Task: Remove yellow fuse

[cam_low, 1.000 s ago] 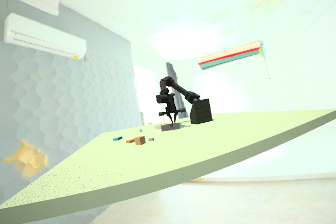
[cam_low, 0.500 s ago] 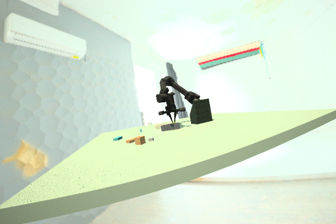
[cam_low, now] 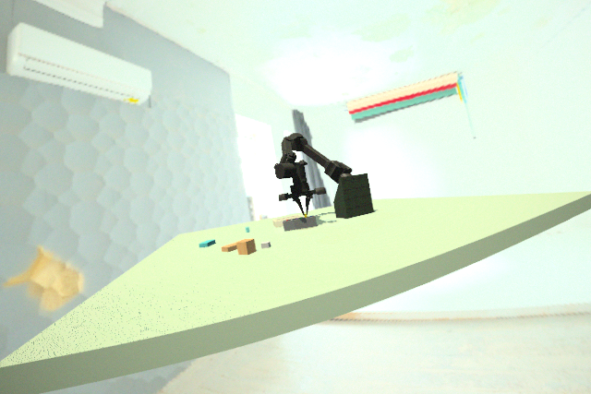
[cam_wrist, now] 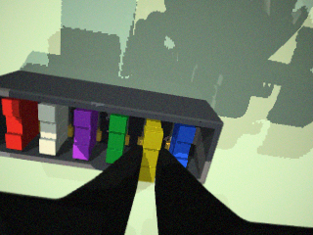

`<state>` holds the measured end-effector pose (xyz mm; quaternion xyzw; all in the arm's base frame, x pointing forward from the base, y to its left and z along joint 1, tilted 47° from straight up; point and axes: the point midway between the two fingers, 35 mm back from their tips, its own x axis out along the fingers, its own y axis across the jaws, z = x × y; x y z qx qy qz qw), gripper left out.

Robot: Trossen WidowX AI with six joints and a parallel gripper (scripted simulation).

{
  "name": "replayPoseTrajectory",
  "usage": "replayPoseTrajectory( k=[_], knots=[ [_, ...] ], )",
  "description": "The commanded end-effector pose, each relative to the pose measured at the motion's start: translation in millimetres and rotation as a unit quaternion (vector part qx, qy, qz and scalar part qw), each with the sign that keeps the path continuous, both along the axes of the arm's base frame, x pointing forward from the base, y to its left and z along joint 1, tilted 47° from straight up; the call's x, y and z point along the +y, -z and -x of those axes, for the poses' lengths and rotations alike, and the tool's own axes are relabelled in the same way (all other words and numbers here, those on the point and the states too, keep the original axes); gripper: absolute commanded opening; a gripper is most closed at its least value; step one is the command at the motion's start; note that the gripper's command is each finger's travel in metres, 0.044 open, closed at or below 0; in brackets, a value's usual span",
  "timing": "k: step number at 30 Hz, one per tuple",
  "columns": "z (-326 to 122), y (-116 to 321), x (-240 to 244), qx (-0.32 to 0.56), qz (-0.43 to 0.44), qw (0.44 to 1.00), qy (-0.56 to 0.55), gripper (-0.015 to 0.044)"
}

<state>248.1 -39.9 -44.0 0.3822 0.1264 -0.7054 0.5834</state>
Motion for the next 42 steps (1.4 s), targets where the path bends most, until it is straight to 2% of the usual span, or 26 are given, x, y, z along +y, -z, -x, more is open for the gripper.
replayPoseTrajectory(
  k=[1, 42],
  knots=[
    [-0.3, -1.2, 2.1, -0.002, -0.002, 1.0, 0.001, 0.0],
    [-0.5, -15.3, 16.6, -0.001, -0.001, 1.0, 0.0, 0.0]
  ],
)
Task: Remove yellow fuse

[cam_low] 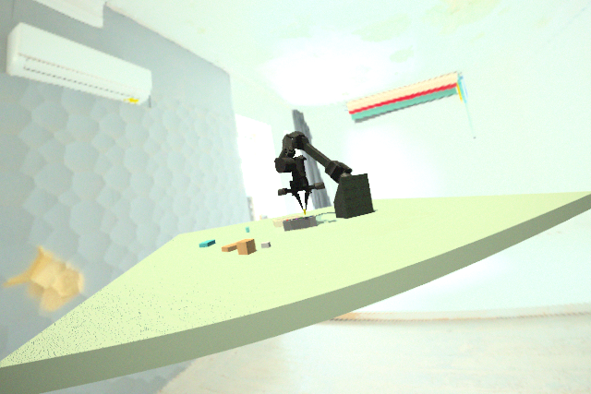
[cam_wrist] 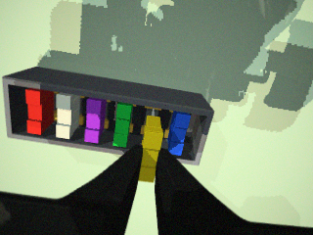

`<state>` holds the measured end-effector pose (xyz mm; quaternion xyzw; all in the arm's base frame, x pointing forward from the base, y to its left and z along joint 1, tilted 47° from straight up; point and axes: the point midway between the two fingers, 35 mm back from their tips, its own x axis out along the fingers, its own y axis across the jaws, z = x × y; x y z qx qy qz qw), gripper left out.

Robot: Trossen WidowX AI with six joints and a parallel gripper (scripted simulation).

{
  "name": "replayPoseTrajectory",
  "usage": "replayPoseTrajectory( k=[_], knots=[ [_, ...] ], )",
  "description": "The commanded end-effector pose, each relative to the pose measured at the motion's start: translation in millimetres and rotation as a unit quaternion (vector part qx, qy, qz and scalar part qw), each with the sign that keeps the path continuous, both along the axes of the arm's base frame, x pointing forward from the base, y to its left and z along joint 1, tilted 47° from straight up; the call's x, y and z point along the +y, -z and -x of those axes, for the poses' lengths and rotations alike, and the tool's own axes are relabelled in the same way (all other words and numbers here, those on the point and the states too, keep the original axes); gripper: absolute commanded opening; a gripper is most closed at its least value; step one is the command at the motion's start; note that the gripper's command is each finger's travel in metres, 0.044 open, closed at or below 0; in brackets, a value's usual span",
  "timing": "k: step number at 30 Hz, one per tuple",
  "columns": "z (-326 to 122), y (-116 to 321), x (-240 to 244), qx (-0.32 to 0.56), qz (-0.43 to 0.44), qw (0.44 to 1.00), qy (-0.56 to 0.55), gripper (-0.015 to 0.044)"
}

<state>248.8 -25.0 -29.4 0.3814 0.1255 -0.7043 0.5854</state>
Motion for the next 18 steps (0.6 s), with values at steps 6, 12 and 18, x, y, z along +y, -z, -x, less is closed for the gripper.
replayPoseTrajectory(
  k=[6, 12, 18],
  knots=[
    [0.2, -2.7, 3.7, -0.001, -0.002, 1.0, 0.002, 0.0],
    [-0.2, -8.8, 10.4, -0.001, -0.003, 1.0, 0.002, 0.0],
    [-0.3, -15.4, 17.2, -0.001, -0.003, 1.0, 0.002, 0.0]
  ],
)
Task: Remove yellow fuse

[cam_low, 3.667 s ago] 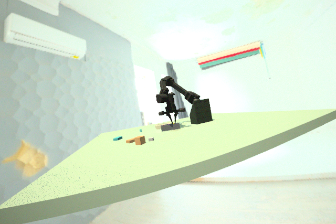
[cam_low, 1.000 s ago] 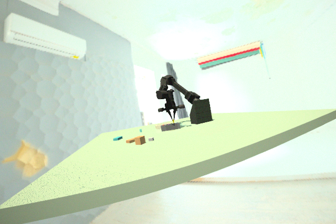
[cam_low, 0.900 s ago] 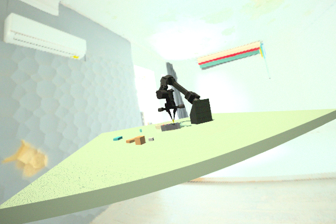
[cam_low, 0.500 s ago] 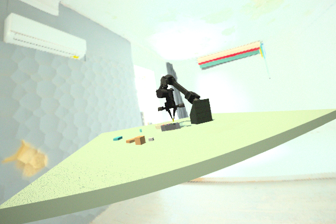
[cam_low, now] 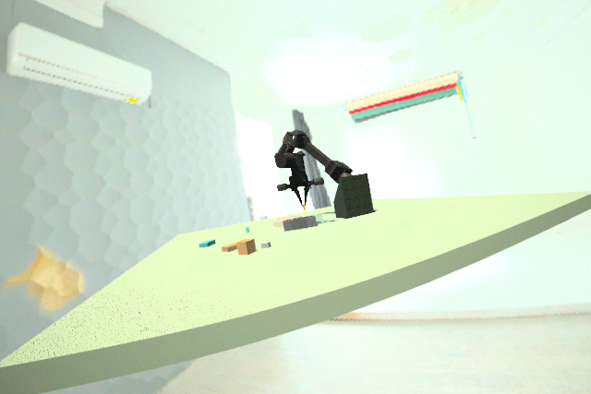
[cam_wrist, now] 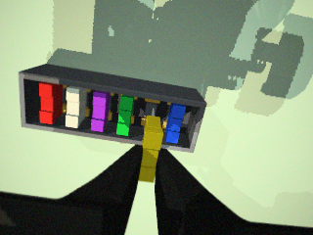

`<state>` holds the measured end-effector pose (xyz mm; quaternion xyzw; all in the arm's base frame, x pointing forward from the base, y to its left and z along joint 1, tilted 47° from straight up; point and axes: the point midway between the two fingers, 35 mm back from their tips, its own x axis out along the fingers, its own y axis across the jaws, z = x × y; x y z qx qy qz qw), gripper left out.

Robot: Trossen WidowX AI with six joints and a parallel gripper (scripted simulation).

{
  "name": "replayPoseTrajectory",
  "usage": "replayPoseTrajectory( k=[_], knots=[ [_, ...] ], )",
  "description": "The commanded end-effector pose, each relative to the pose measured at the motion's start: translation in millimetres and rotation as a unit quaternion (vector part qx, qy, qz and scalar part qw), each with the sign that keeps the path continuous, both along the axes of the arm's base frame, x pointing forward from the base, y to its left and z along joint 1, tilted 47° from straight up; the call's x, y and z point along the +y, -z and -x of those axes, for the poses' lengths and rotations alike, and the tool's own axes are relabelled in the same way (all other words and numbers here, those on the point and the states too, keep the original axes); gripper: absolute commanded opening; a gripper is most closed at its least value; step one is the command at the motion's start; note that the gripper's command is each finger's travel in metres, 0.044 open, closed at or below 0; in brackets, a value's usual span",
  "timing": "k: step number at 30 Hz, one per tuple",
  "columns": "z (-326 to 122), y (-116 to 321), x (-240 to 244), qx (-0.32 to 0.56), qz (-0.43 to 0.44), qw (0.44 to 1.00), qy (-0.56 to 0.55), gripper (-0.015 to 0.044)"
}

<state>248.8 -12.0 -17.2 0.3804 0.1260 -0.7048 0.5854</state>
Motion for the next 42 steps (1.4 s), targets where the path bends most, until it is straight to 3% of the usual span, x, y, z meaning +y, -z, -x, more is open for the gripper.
replayPoseTrajectory(
  k=[1, 7, 22, 36, 42],
  knots=[
    [-0.4, -4.3, 5.4, -0.002, -0.003, 1.0, 0.002, 0.0],
    [-4.3, -12.2, 1.5, -0.001, -0.006, 1.0, 0.002, 0.0],
    [-24.6, -82.8, -65.2, -0.003, -0.019, 1.0, -0.001, 0.0],
    [-6.1, -155.6, -133.8, -0.002, 0.0, 1.0, 0.002, 0.0],
    [-4.2, -159.0, -137.1, -0.002, 0.002, 1.0, 0.002, 0.0]
  ],
)
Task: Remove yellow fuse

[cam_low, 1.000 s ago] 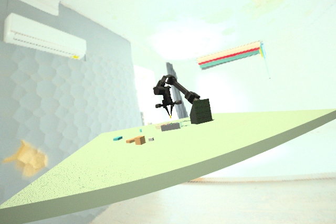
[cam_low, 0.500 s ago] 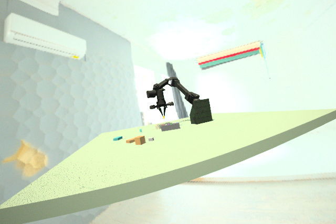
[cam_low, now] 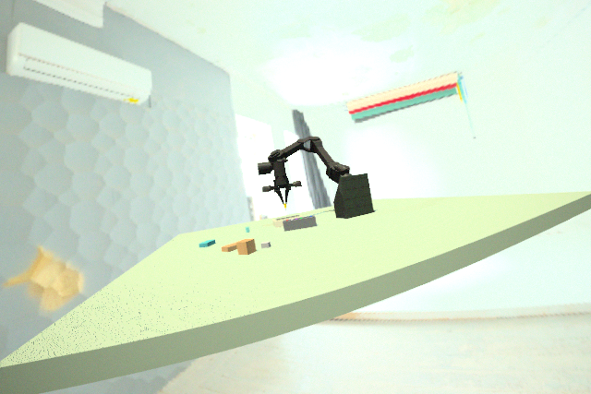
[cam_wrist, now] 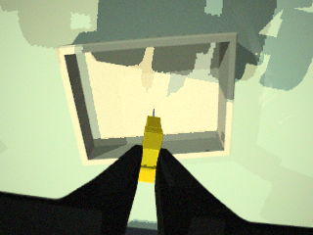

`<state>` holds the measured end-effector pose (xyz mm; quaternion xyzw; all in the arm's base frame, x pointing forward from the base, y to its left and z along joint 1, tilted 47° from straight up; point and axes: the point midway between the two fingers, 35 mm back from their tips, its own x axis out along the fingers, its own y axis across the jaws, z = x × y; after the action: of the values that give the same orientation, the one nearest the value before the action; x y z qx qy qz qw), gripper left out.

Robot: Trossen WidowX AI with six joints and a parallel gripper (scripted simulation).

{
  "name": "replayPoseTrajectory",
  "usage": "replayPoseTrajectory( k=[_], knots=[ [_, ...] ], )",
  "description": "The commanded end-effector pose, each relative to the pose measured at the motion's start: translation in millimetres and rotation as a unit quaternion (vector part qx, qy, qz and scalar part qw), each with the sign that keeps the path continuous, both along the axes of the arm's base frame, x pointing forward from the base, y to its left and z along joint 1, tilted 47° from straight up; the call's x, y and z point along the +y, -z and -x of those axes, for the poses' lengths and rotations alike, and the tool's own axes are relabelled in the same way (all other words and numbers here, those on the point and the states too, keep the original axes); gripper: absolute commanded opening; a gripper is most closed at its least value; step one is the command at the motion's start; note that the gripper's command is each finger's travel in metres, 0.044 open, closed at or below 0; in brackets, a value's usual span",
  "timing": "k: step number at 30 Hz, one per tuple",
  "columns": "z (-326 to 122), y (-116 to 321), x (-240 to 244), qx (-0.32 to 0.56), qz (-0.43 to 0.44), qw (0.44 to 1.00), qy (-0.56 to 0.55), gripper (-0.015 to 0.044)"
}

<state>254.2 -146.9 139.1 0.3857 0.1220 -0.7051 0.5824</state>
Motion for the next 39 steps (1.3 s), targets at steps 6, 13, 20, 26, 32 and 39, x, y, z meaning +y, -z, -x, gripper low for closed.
replayPoseTrajectory(
  k=[6, 13, 20, 26, 32, 39],
  knots=[
    [1.0, 3.2, -8.3, 0.003, 0.003, 1.0, -0.002, 0.0],
    [1.0, 10.9, -16.5, 0.003, 0.003, 1.0, -0.002, 0.0],
    [1.6, 18.3, -24.8, 0.003, 0.003, 1.0, -0.002, 0.0],
    [2.4, 23.7, -31.2, 0.003, 0.004, 1.0, -0.003, 0.0],
    [2.4, 21.0, -29.9, 0.002, 0.006, 1.0, 0.0, 0.0131],
    [2.4, 21.0, -29.9, 0.002, 0.006, 1.0, 0.0, 0.0315]
  ],
)
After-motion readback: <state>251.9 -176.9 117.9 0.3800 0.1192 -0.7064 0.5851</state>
